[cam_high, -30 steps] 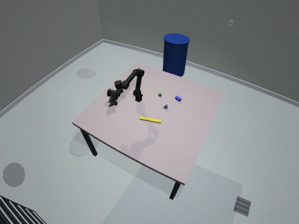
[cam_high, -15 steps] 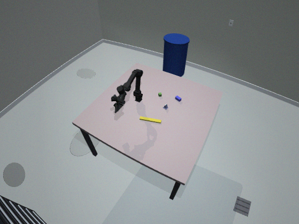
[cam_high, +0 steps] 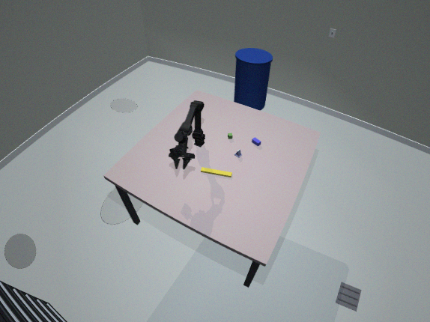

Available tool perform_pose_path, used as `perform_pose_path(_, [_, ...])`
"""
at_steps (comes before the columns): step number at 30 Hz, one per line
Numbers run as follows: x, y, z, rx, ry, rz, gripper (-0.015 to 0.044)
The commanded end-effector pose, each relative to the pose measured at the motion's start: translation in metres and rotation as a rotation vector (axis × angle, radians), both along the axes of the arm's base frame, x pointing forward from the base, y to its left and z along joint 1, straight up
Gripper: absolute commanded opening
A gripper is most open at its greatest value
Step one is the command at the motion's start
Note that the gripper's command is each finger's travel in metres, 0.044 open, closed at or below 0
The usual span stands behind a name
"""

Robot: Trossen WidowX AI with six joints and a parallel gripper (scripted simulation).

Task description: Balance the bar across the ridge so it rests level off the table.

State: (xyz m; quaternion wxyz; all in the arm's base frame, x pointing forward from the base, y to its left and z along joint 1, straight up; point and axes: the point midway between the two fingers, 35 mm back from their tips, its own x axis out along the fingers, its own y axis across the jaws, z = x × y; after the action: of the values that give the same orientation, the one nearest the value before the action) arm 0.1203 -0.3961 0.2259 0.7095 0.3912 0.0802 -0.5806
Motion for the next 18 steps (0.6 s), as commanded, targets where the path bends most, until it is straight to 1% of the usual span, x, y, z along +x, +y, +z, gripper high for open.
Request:
perform_pose_path(1, [0.014,0.007,-0.013,0.031,0.105,0.098,0.0315])
perform_pose_path(12, [0.061,0.047,-0.048,0.110,0.390,0.448,0.0315])
perform_pose_path(18, [0.078,0.067,-0.062,0.133,0.539,0.646,0.0315])
